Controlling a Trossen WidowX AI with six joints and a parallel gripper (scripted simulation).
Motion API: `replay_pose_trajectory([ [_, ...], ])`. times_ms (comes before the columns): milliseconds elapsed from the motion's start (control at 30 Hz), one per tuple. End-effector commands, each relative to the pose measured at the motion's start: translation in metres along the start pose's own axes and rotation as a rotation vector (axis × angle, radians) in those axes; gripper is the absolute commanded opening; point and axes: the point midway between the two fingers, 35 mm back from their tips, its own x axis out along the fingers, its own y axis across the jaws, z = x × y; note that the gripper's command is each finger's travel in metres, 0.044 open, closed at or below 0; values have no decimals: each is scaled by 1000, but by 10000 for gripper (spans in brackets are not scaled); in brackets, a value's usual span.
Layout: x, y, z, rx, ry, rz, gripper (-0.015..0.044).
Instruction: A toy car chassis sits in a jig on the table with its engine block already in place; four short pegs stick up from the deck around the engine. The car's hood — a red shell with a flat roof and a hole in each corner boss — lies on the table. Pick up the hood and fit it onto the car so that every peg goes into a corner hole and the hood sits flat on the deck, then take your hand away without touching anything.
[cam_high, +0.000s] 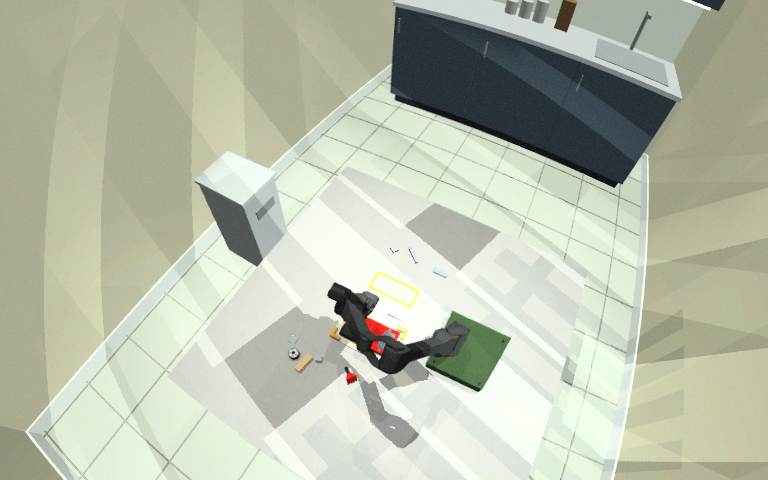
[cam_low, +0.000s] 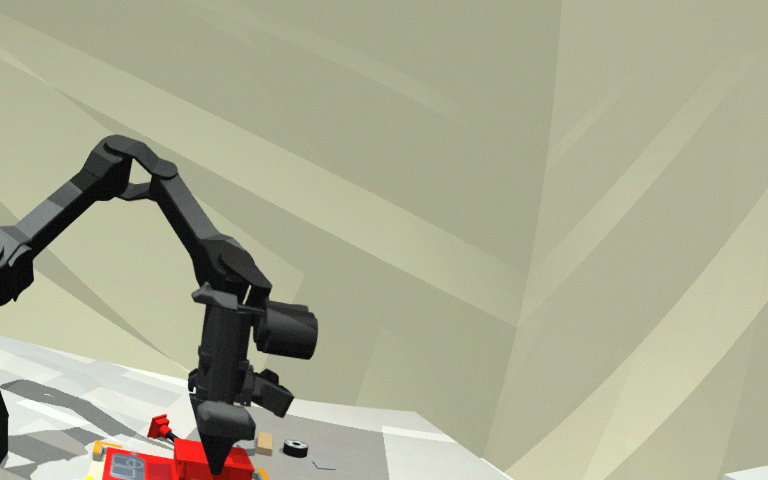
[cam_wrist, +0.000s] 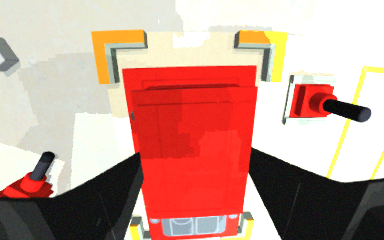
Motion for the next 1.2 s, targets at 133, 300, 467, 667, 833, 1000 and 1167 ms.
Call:
replay_pose_trajectory([
  [133,4,0,0,4,0,4,0],
  [300,6,0,0,4,0,4,0],
  [467,7,0,0,4,0,5,0],
  [667,10,0,0,4,0,5,0],
  [833,12,1,0,4,0,5,0],
  [1000,13,1,0,4,0,5,0],
  [1167,12,1,0,0,0,4,0],
])
